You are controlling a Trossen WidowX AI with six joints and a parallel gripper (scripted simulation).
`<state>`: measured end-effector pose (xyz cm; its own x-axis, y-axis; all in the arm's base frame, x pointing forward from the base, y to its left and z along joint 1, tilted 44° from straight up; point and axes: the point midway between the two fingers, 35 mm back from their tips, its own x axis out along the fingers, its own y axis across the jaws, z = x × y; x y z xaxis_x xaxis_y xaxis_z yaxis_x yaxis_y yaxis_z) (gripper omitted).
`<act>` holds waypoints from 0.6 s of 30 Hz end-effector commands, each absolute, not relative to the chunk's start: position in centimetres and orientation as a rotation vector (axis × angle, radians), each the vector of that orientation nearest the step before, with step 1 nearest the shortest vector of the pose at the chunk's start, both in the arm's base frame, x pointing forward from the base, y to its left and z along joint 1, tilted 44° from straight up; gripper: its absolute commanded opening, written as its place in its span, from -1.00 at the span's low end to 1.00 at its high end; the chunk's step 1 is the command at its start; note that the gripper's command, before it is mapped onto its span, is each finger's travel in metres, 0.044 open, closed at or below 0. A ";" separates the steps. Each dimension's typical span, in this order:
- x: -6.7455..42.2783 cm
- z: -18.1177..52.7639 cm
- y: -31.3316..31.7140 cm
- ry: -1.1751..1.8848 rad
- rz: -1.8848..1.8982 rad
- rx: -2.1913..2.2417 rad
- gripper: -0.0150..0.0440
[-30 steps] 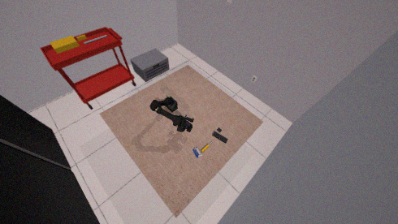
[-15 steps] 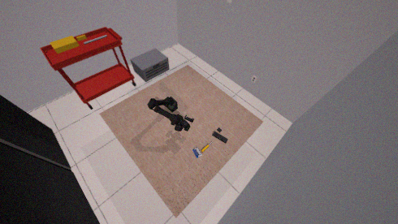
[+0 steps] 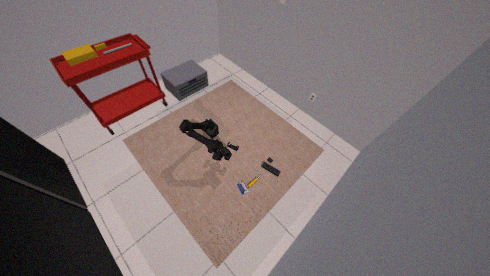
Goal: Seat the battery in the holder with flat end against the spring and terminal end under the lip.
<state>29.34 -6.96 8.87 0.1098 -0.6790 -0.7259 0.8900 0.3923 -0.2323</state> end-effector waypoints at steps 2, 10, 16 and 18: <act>29.4 9.7 -6.0 0.879 -1.176 0.291 -0.49; 28.2 14.4 -1.8 0.883 -1.178 0.281 -0.49; 28.2 14.5 -1.7 0.883 -1.179 0.281 -0.49; 28.3 14.3 -1.8 0.881 -1.172 0.270 -0.49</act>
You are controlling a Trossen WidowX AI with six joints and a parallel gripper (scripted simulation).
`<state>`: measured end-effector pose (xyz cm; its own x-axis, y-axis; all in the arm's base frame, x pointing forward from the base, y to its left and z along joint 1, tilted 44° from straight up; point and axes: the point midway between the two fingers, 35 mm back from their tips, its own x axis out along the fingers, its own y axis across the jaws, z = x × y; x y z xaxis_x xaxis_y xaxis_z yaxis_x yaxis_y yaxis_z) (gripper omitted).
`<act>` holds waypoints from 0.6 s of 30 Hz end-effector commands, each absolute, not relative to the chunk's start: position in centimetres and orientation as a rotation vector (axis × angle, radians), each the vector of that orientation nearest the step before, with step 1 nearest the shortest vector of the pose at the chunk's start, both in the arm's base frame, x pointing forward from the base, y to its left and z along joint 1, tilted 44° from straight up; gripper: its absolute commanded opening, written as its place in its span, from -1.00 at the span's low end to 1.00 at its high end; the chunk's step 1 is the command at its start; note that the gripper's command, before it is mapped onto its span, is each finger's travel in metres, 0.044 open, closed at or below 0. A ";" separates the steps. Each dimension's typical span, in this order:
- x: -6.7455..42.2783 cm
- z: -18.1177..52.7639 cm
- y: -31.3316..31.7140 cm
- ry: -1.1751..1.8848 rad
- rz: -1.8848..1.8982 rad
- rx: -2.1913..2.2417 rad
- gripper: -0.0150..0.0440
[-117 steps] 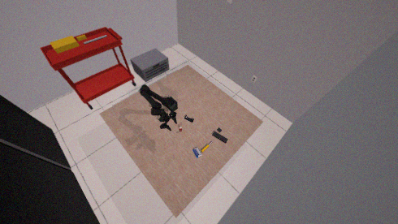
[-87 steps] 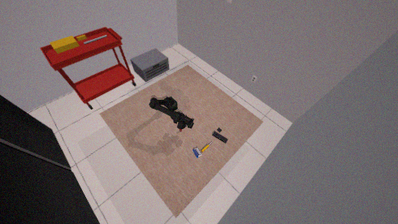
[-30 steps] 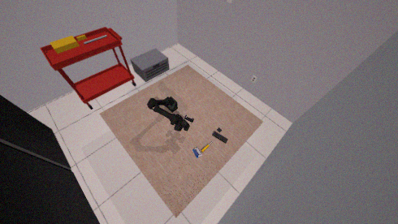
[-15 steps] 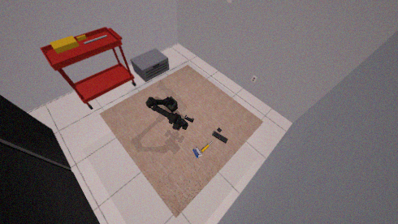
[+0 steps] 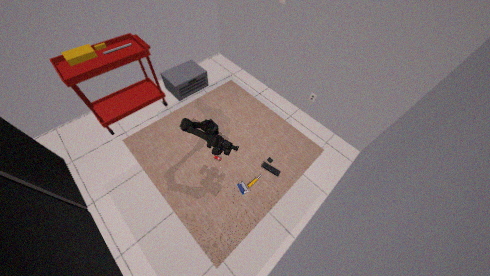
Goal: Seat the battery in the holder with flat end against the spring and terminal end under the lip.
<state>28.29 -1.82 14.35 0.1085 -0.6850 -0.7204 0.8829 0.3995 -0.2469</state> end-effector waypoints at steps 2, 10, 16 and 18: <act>28.3 14.3 -1.8 0.881 -1.172 0.270 -0.49; 28.1 13.0 -3.6 0.572 -1.388 0.687 0.04; 27.5 11.1 -5.9 0.075 -1.591 1.229 0.33; 27.2 10.6 -6.6 -0.111 -1.633 1.403 0.33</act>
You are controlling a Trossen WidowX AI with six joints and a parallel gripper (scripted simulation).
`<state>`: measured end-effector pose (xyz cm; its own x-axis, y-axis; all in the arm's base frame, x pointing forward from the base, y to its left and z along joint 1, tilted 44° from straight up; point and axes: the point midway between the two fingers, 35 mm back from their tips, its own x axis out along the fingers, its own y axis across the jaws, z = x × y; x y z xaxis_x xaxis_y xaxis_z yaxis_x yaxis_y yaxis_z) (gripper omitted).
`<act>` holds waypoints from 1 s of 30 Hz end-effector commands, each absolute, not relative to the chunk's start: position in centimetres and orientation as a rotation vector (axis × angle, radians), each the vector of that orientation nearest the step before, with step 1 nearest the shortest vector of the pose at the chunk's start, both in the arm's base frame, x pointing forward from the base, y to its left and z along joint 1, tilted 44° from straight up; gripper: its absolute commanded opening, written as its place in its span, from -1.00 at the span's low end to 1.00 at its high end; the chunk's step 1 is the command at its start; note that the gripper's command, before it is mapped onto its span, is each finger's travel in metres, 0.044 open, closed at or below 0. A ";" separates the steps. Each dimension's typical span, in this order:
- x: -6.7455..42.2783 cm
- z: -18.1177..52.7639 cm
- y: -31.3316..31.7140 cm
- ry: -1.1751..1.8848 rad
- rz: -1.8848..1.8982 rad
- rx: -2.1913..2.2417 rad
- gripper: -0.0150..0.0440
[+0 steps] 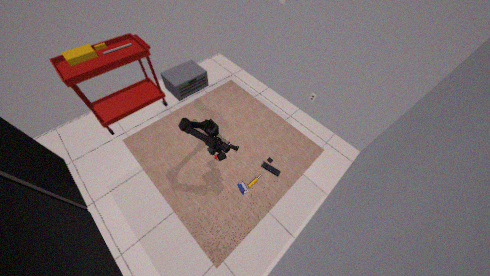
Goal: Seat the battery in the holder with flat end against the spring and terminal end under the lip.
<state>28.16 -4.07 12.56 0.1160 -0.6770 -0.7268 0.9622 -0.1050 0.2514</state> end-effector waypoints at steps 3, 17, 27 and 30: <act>27.0 10.1 -7.2 -0.252 -1.655 1.526 0.33; 27.0 10.1 -7.2 -0.252 -1.655 1.526 0.33; 27.2 9.3 -7.9 -0.252 -1.655 1.527 0.33; 27.2 9.0 -8.2 -0.252 -1.655 1.527 0.33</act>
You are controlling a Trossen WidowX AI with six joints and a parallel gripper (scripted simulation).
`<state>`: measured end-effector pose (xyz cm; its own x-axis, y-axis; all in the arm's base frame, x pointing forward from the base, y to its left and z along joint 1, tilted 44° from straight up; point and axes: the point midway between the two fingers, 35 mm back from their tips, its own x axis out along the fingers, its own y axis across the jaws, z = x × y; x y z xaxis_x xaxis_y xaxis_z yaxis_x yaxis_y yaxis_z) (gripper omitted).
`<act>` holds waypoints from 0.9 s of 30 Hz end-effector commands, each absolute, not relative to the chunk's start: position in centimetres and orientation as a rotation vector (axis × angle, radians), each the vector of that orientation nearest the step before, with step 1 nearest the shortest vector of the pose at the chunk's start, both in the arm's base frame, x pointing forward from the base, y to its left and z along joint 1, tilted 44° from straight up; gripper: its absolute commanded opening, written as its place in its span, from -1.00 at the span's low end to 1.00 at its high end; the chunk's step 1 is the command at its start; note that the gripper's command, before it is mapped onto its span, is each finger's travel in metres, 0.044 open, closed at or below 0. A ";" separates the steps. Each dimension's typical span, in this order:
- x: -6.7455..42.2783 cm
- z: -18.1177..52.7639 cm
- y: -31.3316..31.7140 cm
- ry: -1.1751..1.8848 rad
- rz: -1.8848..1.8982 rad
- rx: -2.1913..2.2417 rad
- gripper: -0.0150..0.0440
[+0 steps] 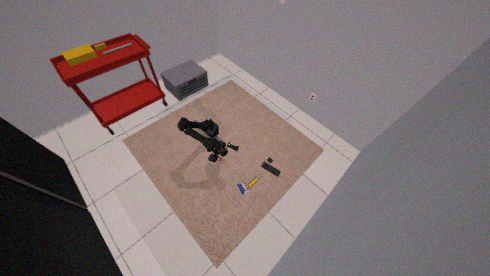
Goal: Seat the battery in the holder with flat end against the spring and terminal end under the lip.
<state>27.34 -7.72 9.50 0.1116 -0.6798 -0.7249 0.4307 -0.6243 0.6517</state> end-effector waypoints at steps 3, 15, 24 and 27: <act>27.3 8.6 -8.5 -0.252 -1.655 1.527 0.33; 27.4 7.3 -9.9 -0.253 -1.654 1.526 0.33; 27.5 6.6 -10.6 -0.255 -1.654 1.525 0.24; 27.5 6.6 -10.6 -0.255 -1.654 1.525 -0.02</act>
